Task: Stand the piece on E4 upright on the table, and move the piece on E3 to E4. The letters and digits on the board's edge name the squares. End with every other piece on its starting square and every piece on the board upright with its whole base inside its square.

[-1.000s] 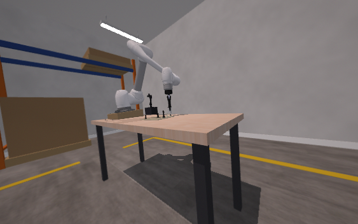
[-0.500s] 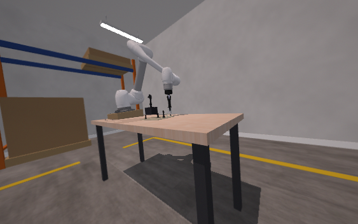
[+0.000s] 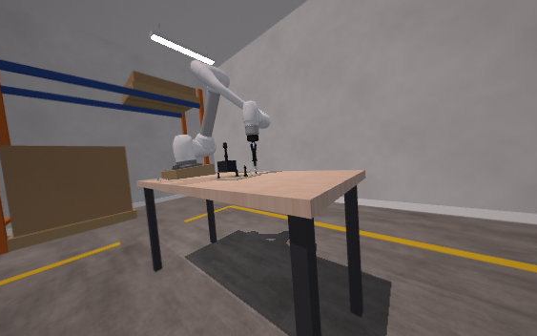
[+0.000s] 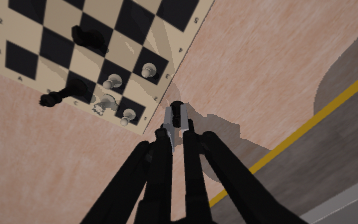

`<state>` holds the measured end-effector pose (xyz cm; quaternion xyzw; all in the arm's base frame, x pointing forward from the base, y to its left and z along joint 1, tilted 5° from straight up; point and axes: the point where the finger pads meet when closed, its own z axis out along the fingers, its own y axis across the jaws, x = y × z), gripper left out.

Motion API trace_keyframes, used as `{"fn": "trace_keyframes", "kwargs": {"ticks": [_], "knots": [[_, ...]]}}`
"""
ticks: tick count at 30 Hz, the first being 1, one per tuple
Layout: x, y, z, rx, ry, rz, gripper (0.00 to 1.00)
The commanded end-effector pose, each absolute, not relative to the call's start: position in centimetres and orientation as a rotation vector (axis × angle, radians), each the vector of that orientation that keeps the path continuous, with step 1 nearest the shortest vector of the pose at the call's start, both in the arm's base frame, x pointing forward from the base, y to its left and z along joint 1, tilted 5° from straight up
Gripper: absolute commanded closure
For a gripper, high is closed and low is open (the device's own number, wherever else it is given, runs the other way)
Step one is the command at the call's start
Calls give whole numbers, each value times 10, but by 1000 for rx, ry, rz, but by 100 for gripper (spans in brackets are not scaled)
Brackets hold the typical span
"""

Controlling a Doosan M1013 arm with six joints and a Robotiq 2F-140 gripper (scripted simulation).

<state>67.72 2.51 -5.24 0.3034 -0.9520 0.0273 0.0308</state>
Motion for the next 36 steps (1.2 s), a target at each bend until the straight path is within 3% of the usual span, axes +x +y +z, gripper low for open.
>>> {"fn": "trace_keyframes", "kwargs": {"ticks": [1,8,9,14,21,36], "knots": [[677,25,-52,935,-2934,84,100],[677,25,-52,935,-2934,84,100],[677,25,-52,935,-2934,84,95],[677,25,-52,935,-2934,84,90],[677,25,-52,935,-2934,84,75],[677,25,-49,935,-2934,84,75]]}}
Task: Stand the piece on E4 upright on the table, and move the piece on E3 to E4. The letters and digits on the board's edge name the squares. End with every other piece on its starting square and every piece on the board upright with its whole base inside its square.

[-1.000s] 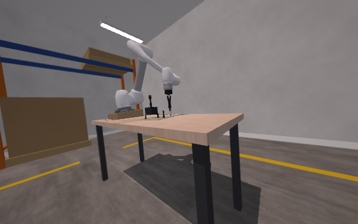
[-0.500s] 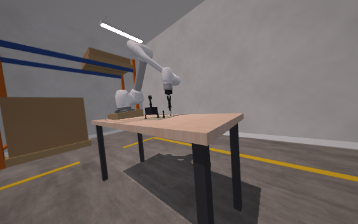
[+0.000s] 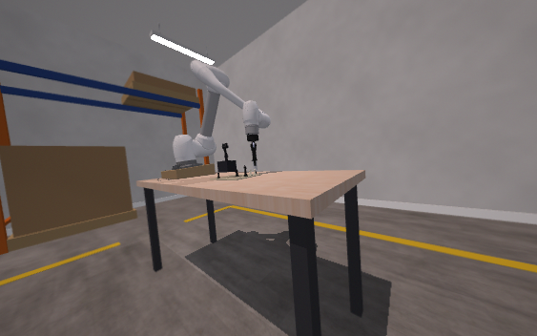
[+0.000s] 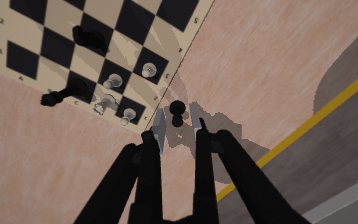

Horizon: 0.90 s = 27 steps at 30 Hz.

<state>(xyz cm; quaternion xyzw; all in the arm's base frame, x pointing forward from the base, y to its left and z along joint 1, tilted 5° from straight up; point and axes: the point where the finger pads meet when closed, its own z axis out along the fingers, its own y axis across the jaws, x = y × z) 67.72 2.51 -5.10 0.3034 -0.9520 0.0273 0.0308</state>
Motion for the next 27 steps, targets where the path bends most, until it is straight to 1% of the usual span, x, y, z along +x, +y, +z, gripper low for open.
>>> {"fn": "trace_keyframes", "kwargs": {"ticks": [1,7,20,27], "knots": [[677,25,-47,935,-2934,84,75],[678,26,-35,935,-2934,84,75],[681,31,29,935,-2934,84,75],[681,31,37,935,-2934,84,75]]}}
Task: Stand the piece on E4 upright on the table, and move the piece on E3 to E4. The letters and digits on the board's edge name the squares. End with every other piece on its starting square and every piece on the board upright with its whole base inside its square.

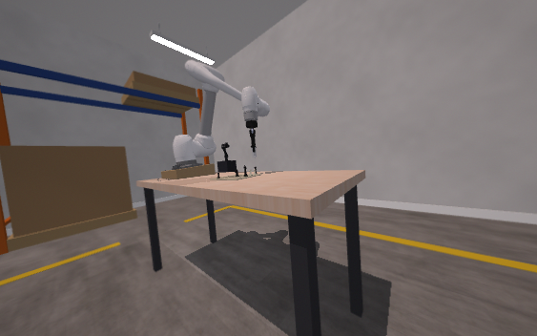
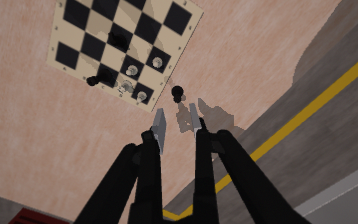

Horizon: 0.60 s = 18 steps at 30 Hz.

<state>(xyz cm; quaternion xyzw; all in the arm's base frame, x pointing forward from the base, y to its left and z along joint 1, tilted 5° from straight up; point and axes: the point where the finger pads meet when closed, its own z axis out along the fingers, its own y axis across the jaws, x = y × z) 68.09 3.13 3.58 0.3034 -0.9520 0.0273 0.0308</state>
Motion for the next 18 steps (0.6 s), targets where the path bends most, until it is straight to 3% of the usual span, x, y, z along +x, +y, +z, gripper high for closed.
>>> {"fn": "trace_keyframes", "kwargs": {"ticks": [1,2,3,18], "knots": [[681,31,37,935,-2934,84,75],[681,31,37,935,-2934,84,75],[681,31,37,935,-2934,84,0],[681,31,37,935,-2934,84,0]]}}
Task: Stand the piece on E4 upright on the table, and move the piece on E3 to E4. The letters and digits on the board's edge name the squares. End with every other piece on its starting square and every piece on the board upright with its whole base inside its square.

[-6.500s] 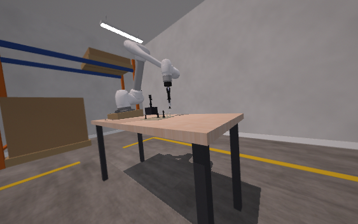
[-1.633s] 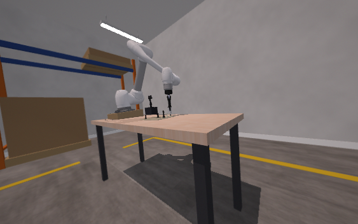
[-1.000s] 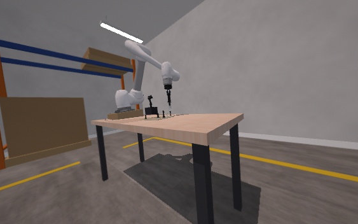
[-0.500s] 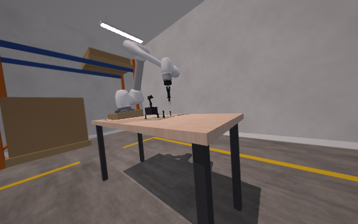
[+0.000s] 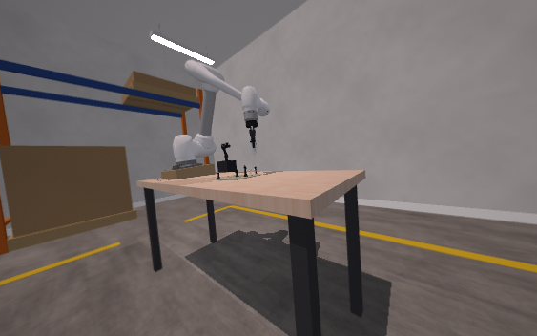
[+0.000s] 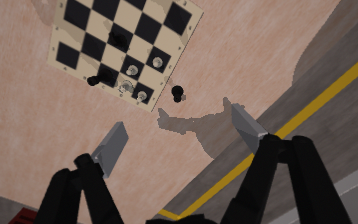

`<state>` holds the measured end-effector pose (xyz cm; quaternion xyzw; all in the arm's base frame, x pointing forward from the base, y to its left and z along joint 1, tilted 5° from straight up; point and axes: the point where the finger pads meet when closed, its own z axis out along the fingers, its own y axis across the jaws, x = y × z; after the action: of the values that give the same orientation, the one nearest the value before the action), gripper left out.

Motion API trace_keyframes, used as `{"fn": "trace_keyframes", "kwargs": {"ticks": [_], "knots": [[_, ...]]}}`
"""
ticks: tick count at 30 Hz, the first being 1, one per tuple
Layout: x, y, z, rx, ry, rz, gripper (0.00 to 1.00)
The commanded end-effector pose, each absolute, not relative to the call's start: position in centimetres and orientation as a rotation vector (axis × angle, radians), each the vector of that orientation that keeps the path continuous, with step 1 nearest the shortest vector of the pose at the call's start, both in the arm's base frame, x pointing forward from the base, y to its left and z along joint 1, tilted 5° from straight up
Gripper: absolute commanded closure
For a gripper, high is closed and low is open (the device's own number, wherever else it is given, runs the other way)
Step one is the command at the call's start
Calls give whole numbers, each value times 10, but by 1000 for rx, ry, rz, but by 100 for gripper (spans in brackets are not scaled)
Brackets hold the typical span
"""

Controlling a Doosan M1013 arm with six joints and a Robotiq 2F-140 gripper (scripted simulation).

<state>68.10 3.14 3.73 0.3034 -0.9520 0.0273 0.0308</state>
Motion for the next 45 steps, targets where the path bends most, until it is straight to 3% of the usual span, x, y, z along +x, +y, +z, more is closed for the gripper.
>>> {"fn": "trace_keyframes", "kwargs": {"ticks": [1,12,28,40,41,45], "knots": [[681,31,37,935,-2934,84,0],[679,28,37,800,-2976,88,0],[654,-14,32,-559,-3059,90,0],[643,-30,30,-1716,-2628,104,0],[643,-30,30,-1793,-2581,114,80],[643,-30,30,-1861,-2537,128,80]]}}
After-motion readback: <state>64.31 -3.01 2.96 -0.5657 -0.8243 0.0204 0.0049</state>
